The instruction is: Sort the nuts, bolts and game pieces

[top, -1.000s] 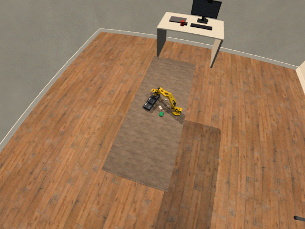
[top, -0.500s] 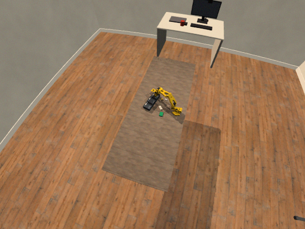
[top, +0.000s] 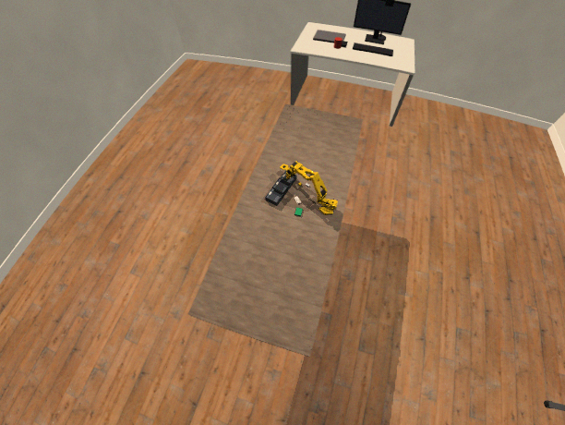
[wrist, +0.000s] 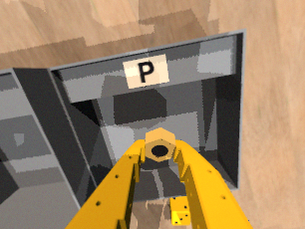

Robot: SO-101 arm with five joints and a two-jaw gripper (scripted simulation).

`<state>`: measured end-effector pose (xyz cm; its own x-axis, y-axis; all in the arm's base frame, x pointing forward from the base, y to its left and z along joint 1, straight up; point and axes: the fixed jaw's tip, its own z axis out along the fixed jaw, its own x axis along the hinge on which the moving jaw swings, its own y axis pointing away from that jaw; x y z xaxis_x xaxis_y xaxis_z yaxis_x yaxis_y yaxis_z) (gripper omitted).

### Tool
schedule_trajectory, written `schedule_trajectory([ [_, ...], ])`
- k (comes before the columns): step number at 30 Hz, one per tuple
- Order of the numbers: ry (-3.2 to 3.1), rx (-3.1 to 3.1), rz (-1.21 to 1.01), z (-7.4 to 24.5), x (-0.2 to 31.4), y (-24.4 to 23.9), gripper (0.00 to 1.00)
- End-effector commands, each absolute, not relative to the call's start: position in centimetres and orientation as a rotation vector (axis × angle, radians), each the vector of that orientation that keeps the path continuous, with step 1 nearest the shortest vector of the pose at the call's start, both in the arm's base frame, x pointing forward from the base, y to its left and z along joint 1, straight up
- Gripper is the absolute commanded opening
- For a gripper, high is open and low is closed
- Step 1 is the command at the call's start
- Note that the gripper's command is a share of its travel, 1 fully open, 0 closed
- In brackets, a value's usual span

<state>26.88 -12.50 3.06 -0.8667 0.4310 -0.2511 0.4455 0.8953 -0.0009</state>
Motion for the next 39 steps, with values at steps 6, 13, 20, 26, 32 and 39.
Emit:
schedule_trajectory([
  [6,2.731,0.667,-0.109,4.9,27.5,-13.1,0.00],
  [13,2.731,0.667,-0.109,4.7,27.5,-13.1,0.00],
  [20,2.731,0.667,-0.109,4.4,27.5,-13.1,0.00],
  [26,2.731,0.667,-0.109,4.3,27.5,-13.1,0.00],
  [32,2.731,0.667,-0.109,4.0,27.6,-13.1,0.00],
  [39,2.731,0.667,-0.109,3.7,27.6,-13.1,0.00],
])
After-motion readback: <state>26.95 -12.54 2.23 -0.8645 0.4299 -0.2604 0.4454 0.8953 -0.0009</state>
